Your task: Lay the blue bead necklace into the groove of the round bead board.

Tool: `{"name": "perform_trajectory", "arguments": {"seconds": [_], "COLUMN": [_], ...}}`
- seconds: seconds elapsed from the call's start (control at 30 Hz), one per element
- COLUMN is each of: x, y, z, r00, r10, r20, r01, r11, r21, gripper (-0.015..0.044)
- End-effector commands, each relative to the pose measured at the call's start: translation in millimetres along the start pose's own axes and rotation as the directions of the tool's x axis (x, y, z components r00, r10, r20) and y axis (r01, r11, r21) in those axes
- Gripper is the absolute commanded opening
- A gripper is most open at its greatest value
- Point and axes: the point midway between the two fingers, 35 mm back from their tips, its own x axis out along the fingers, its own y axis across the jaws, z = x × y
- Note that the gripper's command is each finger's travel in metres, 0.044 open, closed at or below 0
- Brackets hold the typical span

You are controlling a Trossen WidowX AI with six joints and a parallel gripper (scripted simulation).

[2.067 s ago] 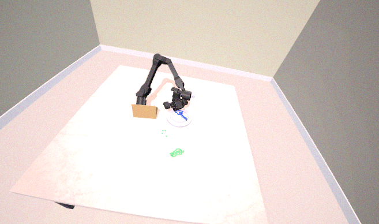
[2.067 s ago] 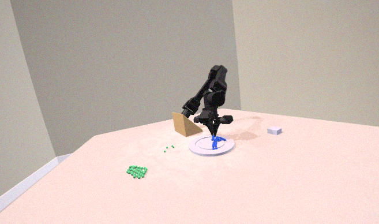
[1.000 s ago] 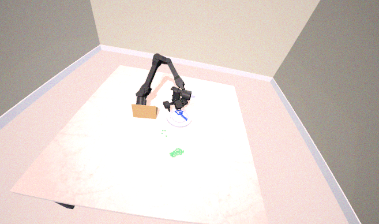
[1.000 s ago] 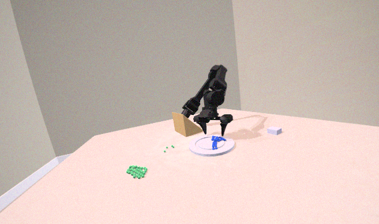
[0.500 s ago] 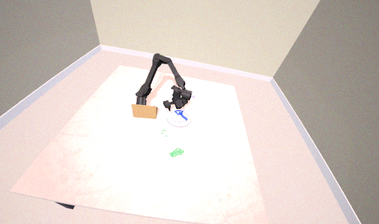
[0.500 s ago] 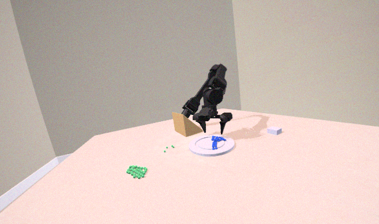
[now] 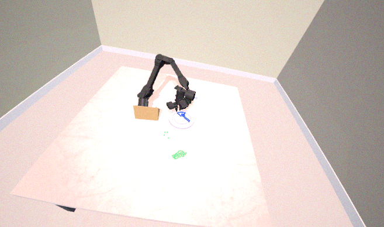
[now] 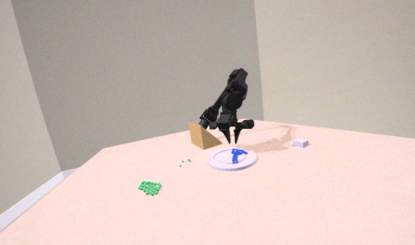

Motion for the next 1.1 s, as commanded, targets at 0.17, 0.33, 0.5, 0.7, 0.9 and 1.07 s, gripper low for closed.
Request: {"name": "perform_trajectory", "arguments": {"seconds": [0.17, 0.33, 0.5, 0.7, 0.9, 1.07], "x": [11.9, 20.2, 28.4, 28.4, 28.4, 28.4], "y": [0.0, -0.3, -0.7, -0.5, -0.5, -0.5], "z": [0.0, -0.3, -1.0, -0.7, -0.7, -0.7], "r00": [1.000, 1.000, 1.000, 1.000, 1.000, 1.000], "r10": [0.001, 0.000, -0.001, -0.004, -0.004, -0.004], "r20": [-0.002, -0.003, -0.005, -0.003, -0.003, -0.003], "r01": [-0.001, 0.000, 0.001, 0.004, 0.004, 0.004], "r11": [1.000, 1.000, 1.000, 1.000, 1.000, 1.000], "r21": [0.002, 0.003, 0.003, -0.002, -0.002, -0.002], "gripper": [0.0120, 0.0120, 0.0120, 0.0041, 0.0000, 0.0000]}}
